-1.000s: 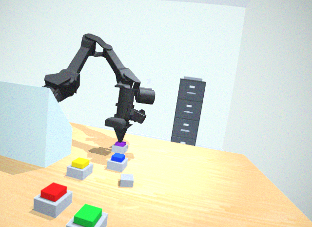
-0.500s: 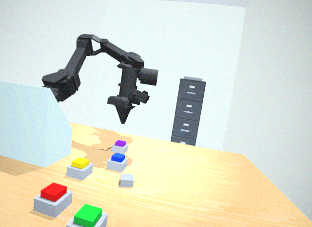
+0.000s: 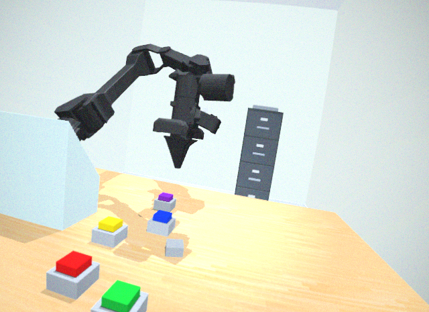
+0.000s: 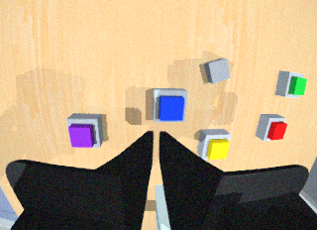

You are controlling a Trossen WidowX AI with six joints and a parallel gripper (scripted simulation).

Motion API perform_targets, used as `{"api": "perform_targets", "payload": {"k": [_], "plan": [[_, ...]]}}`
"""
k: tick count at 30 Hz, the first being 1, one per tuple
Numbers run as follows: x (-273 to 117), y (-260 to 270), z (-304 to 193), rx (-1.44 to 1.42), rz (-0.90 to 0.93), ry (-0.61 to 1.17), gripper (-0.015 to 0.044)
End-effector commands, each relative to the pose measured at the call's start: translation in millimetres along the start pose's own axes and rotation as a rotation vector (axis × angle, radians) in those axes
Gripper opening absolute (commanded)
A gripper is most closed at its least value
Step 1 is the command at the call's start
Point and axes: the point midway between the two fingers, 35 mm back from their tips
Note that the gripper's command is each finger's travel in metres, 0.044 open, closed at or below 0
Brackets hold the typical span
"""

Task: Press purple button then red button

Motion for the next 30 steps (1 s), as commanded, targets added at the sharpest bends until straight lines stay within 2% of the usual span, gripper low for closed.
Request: {"api": "perform_targets", "payload": {"k": [1, 7, 14, 22, 26, 30], "plan": [[-2, -66, 27, 0.004, -0.026, -0.003, 0.0020], [2, -157, 33, 0.004, -0.017, 0.015, 0.0020], [24, -251, 7, -0.016, 0.047, 0.035, 0.0020], [29, -257, 4, -0.018, 0.053, 0.036, 0.0020], [84, -253, 2, -0.019, 0.056, 0.036, 0.0020], [88, -252, 2, -0.019, 0.056, 0.036, 0.0020]]}}
Point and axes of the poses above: the point midway between the two fingers, 35 mm back from their tips, its own x axis out along the fingers, its own y axis across the jaws, z = x × y, and after that the axes turned 12 degrees about x, right-handed
